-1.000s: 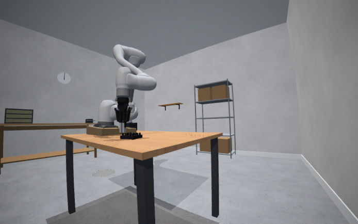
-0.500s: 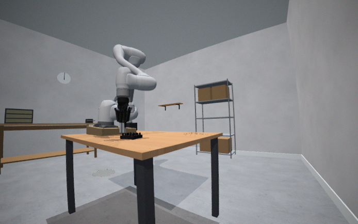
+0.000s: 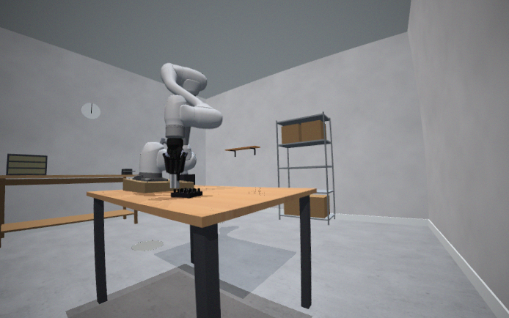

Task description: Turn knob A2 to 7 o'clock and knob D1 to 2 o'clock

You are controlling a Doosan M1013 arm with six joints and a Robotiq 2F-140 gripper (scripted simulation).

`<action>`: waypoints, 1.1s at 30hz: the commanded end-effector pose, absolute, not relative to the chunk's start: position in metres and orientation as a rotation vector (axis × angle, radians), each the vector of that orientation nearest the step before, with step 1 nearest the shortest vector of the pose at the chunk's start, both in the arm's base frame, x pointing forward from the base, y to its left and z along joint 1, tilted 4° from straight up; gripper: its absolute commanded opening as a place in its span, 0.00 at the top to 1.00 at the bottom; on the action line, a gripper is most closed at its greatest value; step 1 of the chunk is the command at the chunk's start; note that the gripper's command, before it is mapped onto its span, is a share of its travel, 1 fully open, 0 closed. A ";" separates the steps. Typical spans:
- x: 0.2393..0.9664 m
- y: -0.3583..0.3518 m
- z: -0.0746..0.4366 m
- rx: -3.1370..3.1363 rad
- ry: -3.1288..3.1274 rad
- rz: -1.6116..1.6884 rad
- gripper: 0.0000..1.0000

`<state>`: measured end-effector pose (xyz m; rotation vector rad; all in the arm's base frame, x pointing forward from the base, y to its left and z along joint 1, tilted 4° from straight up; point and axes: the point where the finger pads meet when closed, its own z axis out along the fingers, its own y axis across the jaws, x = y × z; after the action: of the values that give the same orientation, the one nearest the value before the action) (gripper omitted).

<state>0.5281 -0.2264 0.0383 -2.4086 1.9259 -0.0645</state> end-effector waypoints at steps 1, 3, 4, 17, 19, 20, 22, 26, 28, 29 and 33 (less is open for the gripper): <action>0.528 -0.226 0.038 -2.408 1.926 -0.065 0.88; 0.528 -0.226 0.037 -2.408 1.926 -0.065 0.88; 0.528 -0.226 0.037 -2.408 1.926 -0.065 0.88; 0.529 -0.226 0.028 -2.408 1.926 -0.065 0.88; 0.529 -0.226 0.027 -2.408 1.926 -0.065 0.88; 0.529 -0.226 0.026 -2.408 1.926 -0.065 0.88; 0.529 -0.226 0.025 -2.408 1.926 -0.065 0.88; 0.529 -0.226 0.025 -2.408 1.926 -0.065 0.88; 0.529 -0.226 0.025 -2.408 1.926 -0.065 0.88; 0.529 -0.226 0.025 -2.408 1.926 -0.065 0.88; 0.529 -0.226 0.025 -2.408 1.926 -0.065 0.88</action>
<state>0.5291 -0.2261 0.0244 -2.4086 1.9259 -0.0645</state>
